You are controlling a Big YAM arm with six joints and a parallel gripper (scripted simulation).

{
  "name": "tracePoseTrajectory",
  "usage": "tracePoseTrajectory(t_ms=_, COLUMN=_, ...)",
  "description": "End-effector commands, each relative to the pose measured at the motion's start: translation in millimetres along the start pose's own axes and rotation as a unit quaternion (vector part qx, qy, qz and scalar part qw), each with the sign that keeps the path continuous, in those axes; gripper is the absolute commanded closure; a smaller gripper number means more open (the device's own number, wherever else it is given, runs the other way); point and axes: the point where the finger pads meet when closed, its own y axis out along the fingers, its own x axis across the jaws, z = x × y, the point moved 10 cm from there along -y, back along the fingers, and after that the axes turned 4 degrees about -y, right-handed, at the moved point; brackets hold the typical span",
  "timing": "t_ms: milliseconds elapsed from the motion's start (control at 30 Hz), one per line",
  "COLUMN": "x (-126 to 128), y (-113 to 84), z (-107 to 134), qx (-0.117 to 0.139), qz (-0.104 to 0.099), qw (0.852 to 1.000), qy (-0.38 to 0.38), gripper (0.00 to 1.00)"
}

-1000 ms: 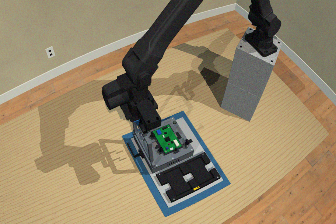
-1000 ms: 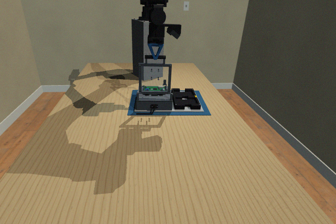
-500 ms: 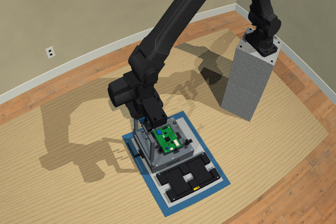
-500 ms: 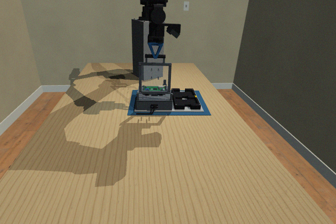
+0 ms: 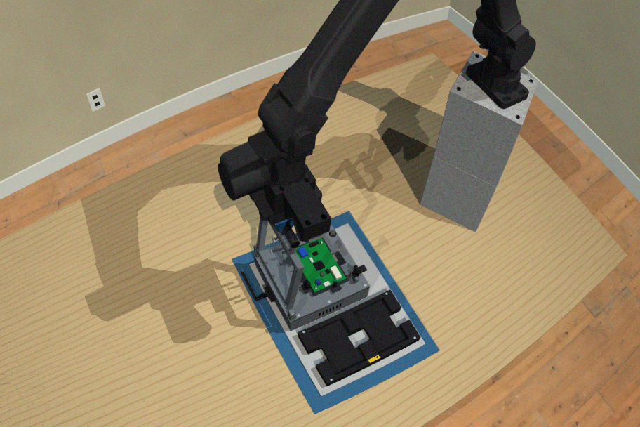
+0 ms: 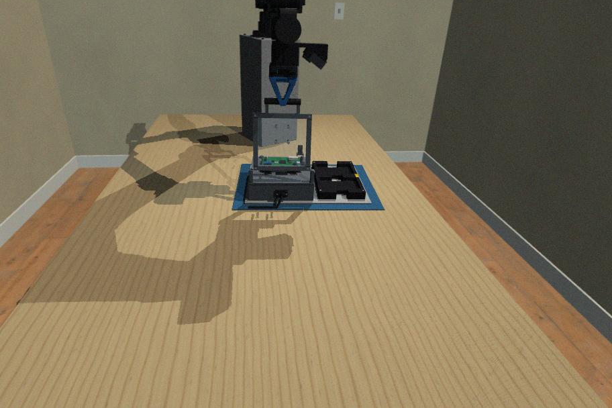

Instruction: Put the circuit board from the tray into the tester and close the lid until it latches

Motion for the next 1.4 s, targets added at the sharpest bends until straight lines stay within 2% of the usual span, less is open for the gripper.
tracePoseTrajectory(t_ms=0, x=24.1, y=14.8, z=-6.2, qx=-0.001, qz=-0.028, qw=1.0, qy=-0.001, gripper=1.0)
tracePoseTrajectory(t_ms=733, x=60.0, y=29.6, z=-8.7, qx=-0.001, qz=-0.026, qw=1.0, qy=-0.001, gripper=1.0)
tracePoseTrajectory(t_ms=1367, x=98.9, y=54.8, z=-10.8, qx=-0.001, qz=-0.026, qw=1.0, qy=-0.001, gripper=1.0)
